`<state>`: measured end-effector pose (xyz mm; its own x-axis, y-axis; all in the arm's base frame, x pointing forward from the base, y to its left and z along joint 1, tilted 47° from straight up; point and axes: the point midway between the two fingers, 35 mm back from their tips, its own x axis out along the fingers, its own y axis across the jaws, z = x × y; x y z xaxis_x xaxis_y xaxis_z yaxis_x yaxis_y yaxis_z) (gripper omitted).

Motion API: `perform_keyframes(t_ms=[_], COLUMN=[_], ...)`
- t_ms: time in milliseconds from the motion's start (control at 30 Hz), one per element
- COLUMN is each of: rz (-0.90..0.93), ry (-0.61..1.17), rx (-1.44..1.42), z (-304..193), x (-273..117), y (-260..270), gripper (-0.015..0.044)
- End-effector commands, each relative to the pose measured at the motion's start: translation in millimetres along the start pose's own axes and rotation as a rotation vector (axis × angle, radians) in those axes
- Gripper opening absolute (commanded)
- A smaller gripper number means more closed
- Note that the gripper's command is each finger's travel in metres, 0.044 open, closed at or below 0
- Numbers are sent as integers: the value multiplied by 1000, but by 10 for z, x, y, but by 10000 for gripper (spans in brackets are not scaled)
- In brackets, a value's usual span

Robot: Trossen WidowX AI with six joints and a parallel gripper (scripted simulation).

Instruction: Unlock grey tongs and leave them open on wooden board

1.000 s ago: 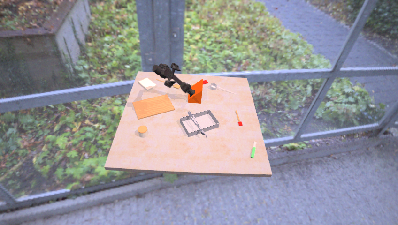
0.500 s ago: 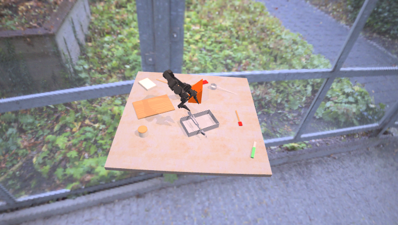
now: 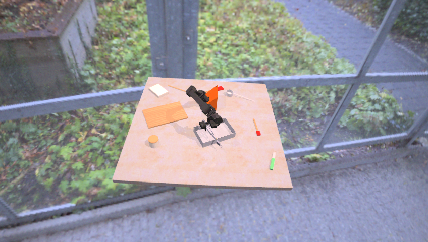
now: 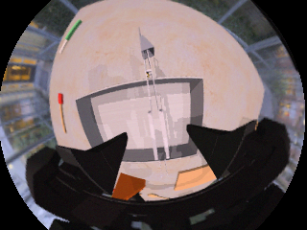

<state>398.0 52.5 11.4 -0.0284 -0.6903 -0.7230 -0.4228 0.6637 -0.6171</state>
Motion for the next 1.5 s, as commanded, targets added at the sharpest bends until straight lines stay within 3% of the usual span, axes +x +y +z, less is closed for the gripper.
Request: perform_keyframes(t_ms=[0, 500, 1467], rz=[-39, -39, -40], ry=[12, 11, 11], rx=[-19, -19, -19], z=[18, 24, 32], x=[3, 34, 507], y=[-51, 65, 41], gripper=[440, 440, 440])
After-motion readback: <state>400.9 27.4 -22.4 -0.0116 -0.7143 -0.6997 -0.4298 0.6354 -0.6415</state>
